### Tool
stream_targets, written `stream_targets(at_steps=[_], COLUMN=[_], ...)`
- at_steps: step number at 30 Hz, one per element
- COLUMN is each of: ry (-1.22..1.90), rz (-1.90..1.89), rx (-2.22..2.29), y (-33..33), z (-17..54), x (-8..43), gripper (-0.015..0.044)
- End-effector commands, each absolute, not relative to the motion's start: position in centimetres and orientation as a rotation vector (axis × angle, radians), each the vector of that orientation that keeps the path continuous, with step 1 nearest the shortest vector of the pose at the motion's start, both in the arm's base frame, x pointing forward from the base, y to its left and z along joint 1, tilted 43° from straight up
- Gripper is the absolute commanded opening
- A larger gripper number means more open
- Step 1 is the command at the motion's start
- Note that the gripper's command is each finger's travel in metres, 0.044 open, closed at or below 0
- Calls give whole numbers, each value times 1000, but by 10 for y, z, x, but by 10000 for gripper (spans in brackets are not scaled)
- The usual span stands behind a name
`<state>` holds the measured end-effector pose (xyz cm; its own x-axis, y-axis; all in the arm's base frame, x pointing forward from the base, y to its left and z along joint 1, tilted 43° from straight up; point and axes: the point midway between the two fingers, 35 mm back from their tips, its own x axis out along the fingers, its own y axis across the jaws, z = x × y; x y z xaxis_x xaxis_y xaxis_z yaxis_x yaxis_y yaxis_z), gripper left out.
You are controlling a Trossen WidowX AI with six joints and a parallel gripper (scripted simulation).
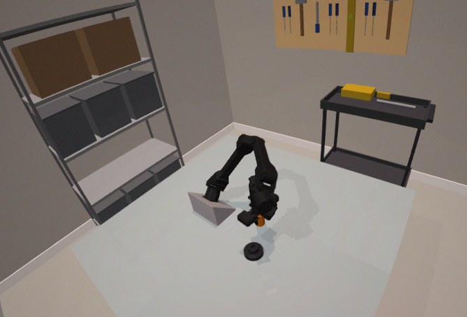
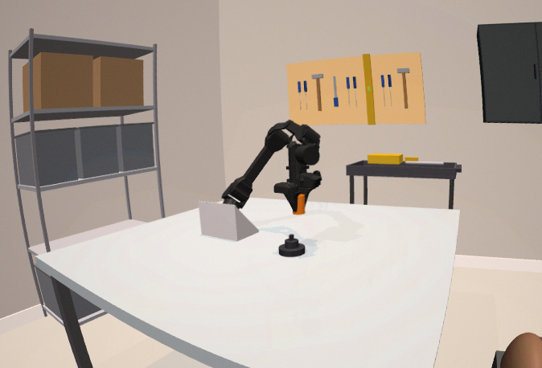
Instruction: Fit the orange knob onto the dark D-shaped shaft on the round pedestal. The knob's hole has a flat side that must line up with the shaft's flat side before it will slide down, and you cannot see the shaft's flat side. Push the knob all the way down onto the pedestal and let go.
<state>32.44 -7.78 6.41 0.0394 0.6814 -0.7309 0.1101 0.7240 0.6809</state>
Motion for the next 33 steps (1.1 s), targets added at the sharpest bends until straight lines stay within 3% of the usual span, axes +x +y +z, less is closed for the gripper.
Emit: stream_targets(at_steps=[1,33], ry=[1481,1478], rz=[489,494], rx=[666,665], y=[-88,-111], z=[55,-15], x=[330,341], gripper=[0,0])
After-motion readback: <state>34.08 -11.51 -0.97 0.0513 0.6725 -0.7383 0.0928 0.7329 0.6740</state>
